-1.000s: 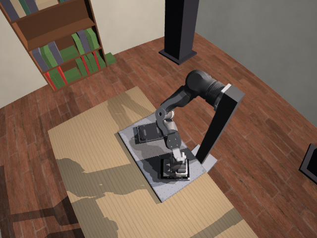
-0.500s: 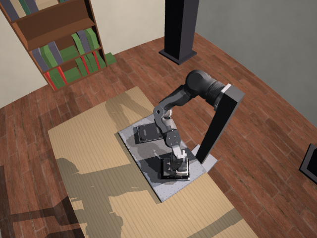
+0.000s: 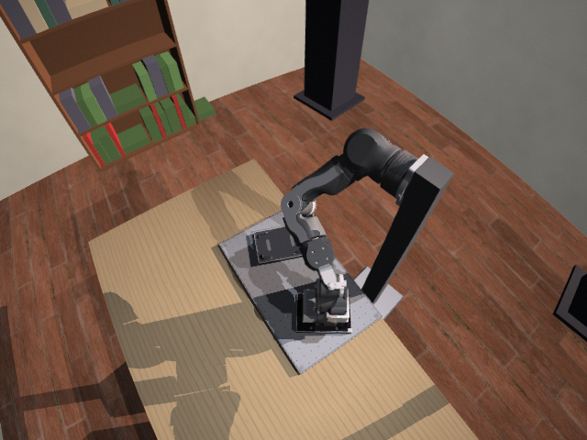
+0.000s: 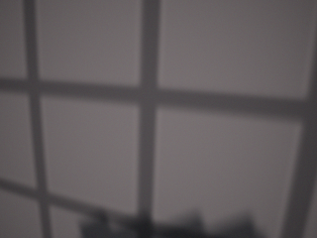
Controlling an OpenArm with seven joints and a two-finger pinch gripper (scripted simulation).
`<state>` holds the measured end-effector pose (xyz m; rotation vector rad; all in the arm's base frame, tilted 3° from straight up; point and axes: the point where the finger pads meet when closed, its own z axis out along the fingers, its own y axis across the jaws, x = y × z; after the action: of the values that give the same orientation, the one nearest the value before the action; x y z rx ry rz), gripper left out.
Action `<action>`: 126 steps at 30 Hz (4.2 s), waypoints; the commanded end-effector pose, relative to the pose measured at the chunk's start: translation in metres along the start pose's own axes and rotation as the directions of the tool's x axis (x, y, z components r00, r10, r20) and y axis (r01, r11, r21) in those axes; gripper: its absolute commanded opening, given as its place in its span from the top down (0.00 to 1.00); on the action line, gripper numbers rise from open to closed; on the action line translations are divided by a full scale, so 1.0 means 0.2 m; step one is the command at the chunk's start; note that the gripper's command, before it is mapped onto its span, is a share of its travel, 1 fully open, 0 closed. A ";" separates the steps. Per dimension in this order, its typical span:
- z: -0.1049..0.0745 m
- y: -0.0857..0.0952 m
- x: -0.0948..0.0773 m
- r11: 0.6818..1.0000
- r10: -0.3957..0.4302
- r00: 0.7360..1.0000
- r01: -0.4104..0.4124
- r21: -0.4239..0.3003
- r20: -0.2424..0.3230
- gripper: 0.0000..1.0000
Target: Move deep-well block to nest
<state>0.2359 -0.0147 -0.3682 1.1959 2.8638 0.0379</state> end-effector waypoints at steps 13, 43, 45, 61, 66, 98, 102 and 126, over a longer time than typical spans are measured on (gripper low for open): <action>-0.12 0.01 -0.01 1.000 0.010 1.000 -0.010 0.001 0.004 1.00; -0.28 -0.16 -0.10 0.973 -0.232 0.973 0.232 0.005 0.004 1.00; -0.28 -0.16 -0.10 0.973 -0.232 0.973 0.232 0.005 0.004 1.00; -0.27 -0.34 -0.20 0.973 -0.232 0.973 0.232 0.006 0.004 1.00; -0.27 -0.34 -0.20 0.973 -0.232 0.973 0.232 0.006 0.004 1.00; -0.26 -0.70 -0.41 0.973 -0.232 0.973 0.232 0.006 0.005 1.00; -0.26 -0.78 -0.45 0.973 -0.232 0.973 0.231 0.010 0.003 1.00; -0.27 -1.05 -0.62 0.973 -0.232 0.973 0.232 0.007 0.005 1.00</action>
<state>0.1709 -0.2494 -0.3208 0.8513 2.9836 0.0113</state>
